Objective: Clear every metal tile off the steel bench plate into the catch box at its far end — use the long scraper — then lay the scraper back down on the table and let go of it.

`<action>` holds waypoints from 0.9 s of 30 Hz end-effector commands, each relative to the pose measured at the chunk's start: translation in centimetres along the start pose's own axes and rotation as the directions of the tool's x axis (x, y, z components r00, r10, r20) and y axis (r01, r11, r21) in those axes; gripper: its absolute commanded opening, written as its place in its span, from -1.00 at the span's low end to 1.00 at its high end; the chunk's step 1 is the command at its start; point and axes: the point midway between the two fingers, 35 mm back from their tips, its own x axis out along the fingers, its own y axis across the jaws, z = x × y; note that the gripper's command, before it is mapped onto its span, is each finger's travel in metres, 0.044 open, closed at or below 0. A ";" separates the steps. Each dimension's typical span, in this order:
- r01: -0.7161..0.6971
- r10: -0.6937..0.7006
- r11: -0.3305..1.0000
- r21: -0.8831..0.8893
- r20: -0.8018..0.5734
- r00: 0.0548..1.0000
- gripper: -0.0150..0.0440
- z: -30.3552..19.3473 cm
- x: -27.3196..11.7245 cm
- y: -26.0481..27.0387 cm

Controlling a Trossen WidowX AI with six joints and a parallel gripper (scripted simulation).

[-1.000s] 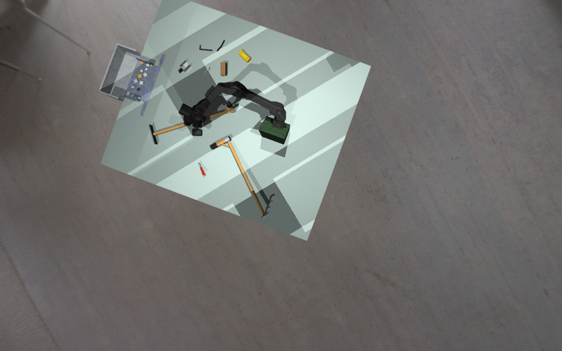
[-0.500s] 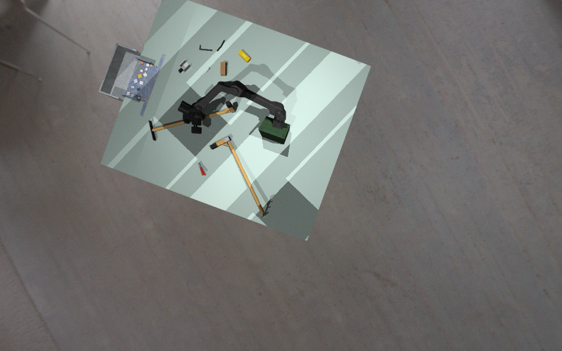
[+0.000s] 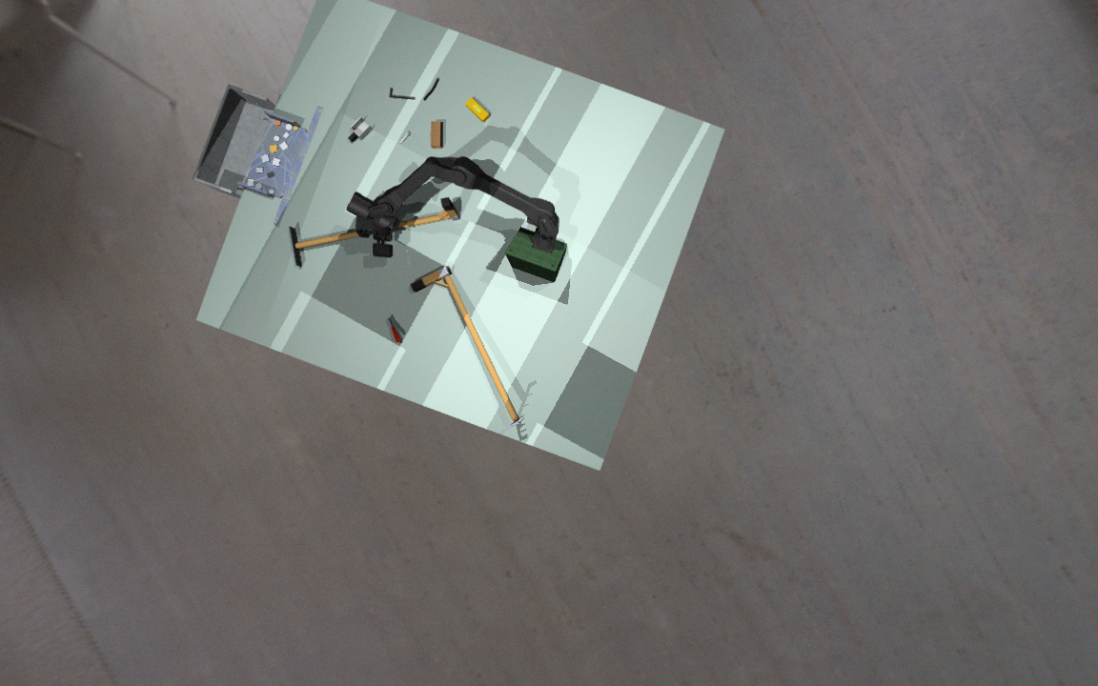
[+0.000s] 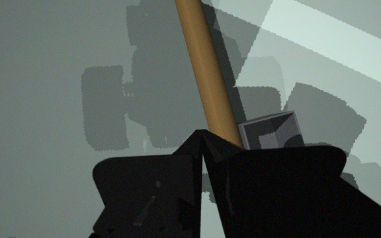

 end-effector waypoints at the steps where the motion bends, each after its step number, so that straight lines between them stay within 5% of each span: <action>1: 0.002 -0.002 1.000 0.004 -0.003 1.000 -0.49 0.0 0.2 -0.8; 27: 0.000 0.000 1.000 0.001 0.001 1.000 -0.49 1.1 -0.9 -2.1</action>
